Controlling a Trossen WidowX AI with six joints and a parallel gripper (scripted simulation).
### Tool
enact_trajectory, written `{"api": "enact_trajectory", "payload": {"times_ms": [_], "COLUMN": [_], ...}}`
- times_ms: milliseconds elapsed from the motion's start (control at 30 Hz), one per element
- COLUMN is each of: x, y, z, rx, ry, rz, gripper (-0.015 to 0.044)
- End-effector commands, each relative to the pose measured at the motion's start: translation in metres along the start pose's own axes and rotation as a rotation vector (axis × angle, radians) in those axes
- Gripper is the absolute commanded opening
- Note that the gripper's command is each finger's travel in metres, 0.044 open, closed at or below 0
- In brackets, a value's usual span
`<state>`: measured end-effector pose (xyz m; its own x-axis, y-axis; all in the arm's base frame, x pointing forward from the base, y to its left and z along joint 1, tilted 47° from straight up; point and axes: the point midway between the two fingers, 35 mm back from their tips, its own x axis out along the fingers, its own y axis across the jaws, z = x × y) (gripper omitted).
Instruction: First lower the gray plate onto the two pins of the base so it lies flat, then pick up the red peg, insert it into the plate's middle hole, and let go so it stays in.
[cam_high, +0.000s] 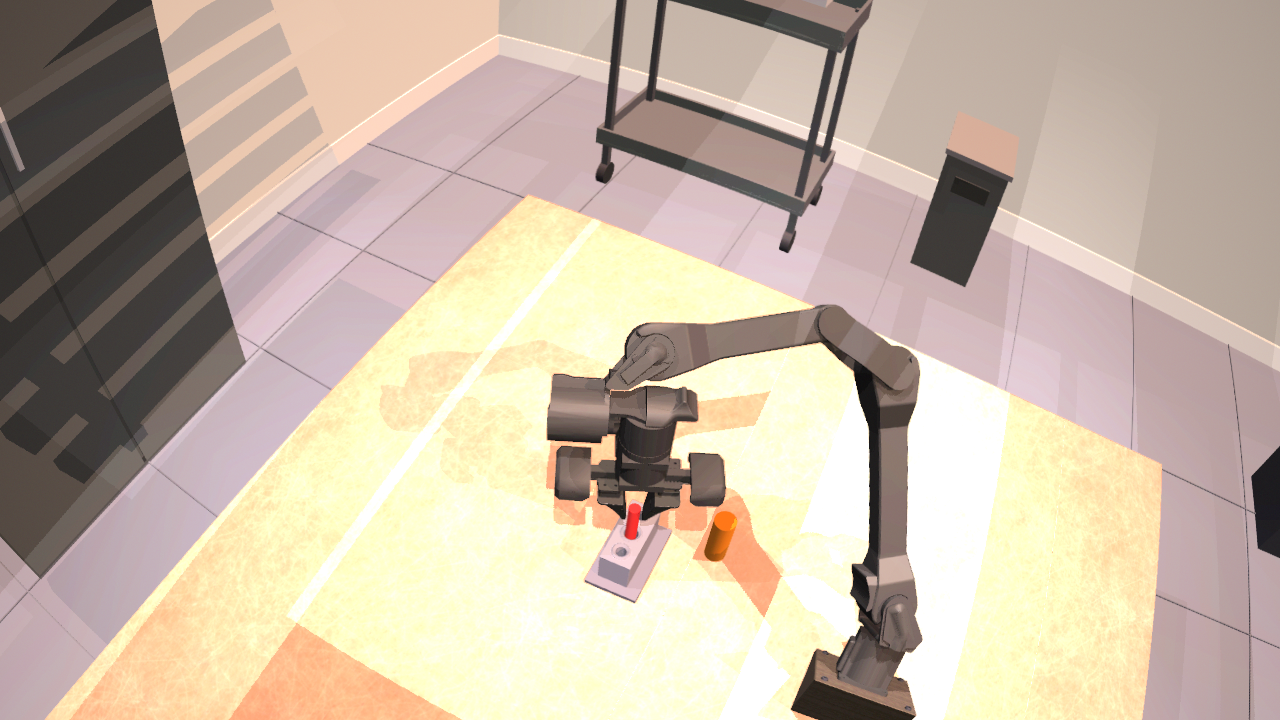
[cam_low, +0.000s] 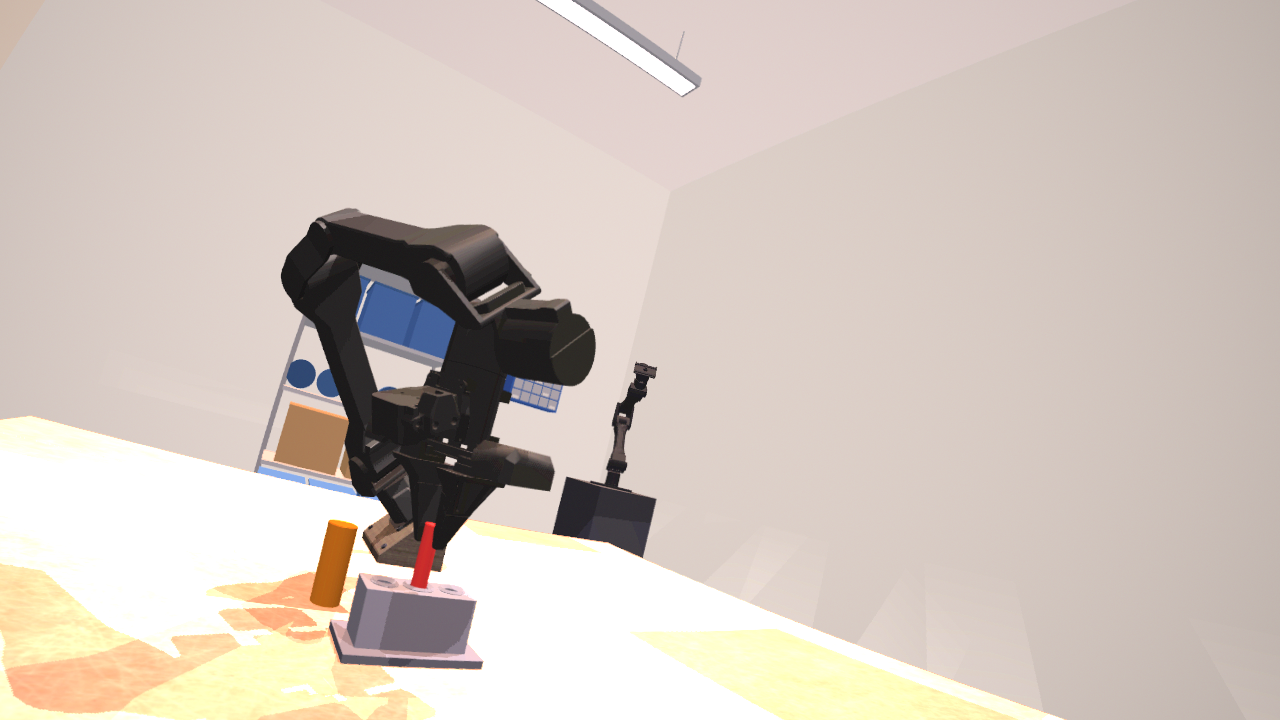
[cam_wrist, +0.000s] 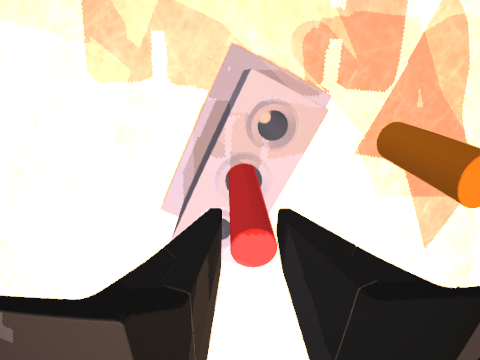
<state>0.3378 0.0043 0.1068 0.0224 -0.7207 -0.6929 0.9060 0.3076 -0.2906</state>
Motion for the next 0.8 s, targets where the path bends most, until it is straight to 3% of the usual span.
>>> {"api": "enact_trajectory", "payload": {"times_ms": [0,767], "x": [-0.0001,-0.0081], "y": [-0.0001,-0.0017], "z": [-0.0001,-0.0023], "rx": [-0.001,-0.013], "ry": [0.0,-0.007], "rz": [0.0,0.003], "gripper": [0.015,0.015]}}
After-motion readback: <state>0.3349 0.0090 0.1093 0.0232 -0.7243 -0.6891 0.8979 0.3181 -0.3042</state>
